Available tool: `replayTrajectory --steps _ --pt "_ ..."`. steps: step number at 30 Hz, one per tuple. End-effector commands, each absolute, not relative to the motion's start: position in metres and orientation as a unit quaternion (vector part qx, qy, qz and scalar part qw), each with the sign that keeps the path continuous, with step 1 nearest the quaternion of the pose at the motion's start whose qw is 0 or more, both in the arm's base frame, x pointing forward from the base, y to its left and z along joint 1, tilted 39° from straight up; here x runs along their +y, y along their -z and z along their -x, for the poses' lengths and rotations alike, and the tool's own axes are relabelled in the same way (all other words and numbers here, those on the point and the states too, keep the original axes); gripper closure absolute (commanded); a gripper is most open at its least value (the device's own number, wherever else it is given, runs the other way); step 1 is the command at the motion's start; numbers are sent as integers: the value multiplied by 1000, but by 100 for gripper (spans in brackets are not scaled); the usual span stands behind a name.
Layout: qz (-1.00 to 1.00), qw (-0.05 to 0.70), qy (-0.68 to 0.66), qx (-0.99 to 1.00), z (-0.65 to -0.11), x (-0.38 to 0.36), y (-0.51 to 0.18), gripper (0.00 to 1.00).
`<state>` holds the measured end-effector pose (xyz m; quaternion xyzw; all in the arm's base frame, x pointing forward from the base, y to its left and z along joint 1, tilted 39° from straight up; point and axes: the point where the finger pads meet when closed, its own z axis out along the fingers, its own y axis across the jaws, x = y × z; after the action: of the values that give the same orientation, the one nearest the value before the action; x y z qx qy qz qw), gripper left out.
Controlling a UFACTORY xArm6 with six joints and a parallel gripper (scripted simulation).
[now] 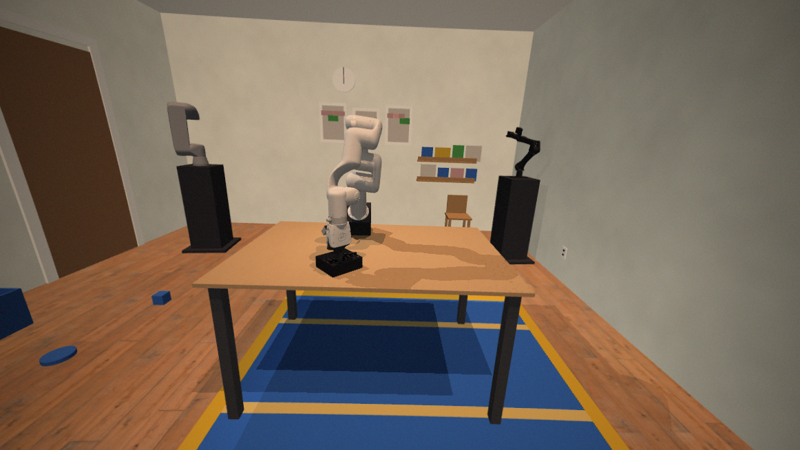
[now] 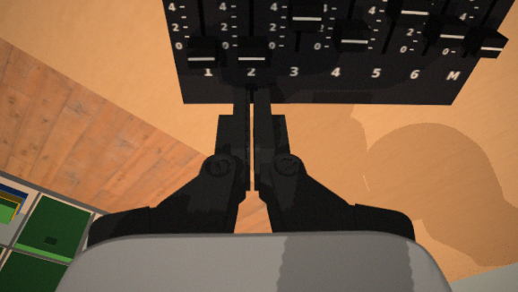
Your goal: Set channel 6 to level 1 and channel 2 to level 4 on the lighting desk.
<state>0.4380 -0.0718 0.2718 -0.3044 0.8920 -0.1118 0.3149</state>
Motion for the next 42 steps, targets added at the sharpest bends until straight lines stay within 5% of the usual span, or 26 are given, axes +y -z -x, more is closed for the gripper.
replayTrajectory --steps 1,42 --pt "304 316 113 891 -438 -72 -273 100" --pt "304 316 113 891 -446 -72 -264 100"
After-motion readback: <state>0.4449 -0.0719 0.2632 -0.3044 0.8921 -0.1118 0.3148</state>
